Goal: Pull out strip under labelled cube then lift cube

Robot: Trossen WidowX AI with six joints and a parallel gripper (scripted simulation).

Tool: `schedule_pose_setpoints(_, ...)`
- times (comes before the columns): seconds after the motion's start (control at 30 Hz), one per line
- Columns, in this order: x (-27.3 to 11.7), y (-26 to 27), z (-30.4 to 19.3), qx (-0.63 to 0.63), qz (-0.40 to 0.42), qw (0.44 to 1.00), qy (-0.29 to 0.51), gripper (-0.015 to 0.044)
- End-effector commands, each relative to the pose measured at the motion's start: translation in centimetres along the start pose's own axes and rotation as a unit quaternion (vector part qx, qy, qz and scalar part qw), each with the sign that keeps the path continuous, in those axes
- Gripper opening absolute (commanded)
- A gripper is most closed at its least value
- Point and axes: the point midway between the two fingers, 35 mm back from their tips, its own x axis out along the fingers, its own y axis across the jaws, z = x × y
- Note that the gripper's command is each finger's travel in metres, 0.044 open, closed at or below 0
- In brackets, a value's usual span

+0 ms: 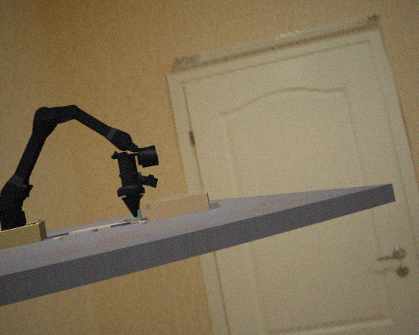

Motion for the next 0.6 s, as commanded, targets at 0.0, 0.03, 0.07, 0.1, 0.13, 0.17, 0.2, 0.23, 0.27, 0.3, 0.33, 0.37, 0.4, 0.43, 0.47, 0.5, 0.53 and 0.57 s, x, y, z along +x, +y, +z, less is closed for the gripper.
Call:
schedule_pose_setpoints(0.0,-0.9,-0.1,-1.2,0.0,0.0,1.0,0.002,0.0)
schedule_pose_setpoints(0.03,-1.2,-0.1,-1.6,-0.001,0.0,1.0,0.003,0.0)
schedule_pose_setpoints(0.07,-1.5,-0.2,-1.9,-0.001,0.0,1.0,0.003,0.0)
schedule_pose_setpoints(0.1,-1.8,-0.2,-2.3,-0.001,0.0,1.0,0.003,0.0)
schedule_pose_setpoints(0.13,-2.0,-0.2,-2.7,-0.001,0.0,1.0,0.003,0.0)
schedule_pose_setpoints(0.17,-2.3,-0.3,-3.1,-0.001,0.0,1.0,0.004,0.0)
schedule_pose_setpoints(0.2,-2.5,-0.3,-3.4,-0.001,0.0,1.0,0.004,0.0)
schedule_pose_setpoints(0.23,-2.8,-0.3,-3.8,-0.002,0.0,1.0,0.004,0.0)
schedule_pose_setpoints(0.27,-3.0,-0.4,-4.2,-0.002,0.0,1.0,0.004,0.0)
schedule_pose_setpoints(0.3,-3.2,-0.4,-4.6,-0.002,0.0,1.0,0.005,0.0)
schedule_pose_setpoints(0.33,-3.5,-0.4,-5.0,-0.002,0.0,1.0,0.005,0.0)
schedule_pose_setpoints(0.37,-3.6,-0.5,-5.3,-0.002,0.0,1.0,0.005,0.0)
schedule_pose_setpoints(0.4,-3.7,-0.5,-5.5,-0.002,0.0,1.0,0.005,0.0)
schedule_pose_setpoints(0.43,-3.8,-0.5,-5.6,-0.002,0.0,1.0,0.005,0.0)
schedule_pose_setpoints(0.47,-3.8,-0.5,-5.6,-0.002,0.0,1.0,0.005,0.0)
schedule_pose_setpoints(0.5,-3.8,-0.5,-5.6,-0.002,0.0,1.0,0.005,0.0)
schedule_pose_setpoints(0.53,-3.8,-0.5,-5.8,-0.002,0.0,1.0,0.005,0.0)
schedule_pose_setpoints(0.57,-3.8,-0.5,-6.1,-0.002,0.0,1.0,0.005,0.0)
